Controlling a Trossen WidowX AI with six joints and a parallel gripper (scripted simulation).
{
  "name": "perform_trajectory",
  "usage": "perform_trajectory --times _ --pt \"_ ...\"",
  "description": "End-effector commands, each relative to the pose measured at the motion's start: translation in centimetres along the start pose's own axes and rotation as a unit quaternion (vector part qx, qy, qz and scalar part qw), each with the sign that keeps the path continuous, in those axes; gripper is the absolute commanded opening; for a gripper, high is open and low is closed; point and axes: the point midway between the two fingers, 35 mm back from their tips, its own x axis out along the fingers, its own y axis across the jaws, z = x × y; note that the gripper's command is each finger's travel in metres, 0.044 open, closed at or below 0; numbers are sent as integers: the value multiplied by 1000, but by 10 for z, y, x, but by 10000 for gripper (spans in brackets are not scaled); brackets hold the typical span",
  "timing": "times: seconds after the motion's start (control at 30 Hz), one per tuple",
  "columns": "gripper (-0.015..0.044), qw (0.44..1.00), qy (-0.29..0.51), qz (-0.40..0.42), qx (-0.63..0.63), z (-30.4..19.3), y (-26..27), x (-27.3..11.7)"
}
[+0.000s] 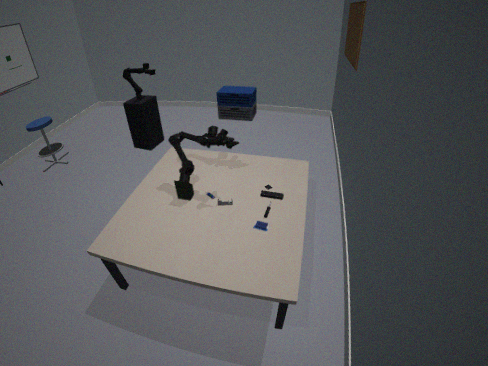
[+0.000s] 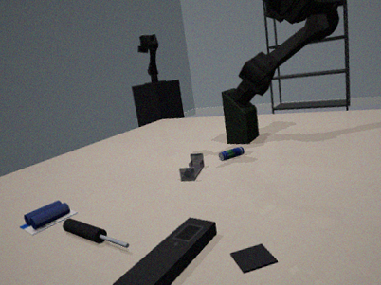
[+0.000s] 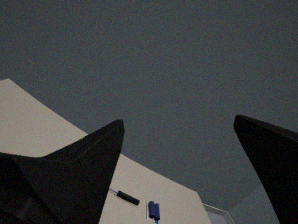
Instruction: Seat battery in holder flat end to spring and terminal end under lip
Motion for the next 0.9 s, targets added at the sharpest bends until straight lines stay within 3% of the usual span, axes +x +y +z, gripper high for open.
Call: perform_trajectory --times 0.0,0.07,0.17,0.33,0.5,0.7,0.77,0.87 --pt "374 1000 5 1 1 -3 0 1" --pt "321 999 43 12 7 -23 3 6" --pt "242 983 172 44 36 -92 10 14" --pt "236 930 348 81 90 -181 21 -3" --pt "236 812 543 120 177 -266 39 -57" --pt "236 574 733 126 344 -312 70 -152" --pt "236 541 747 123 365 -312 74 -162" --pt "236 541 747 123 365 -312 74 -162"
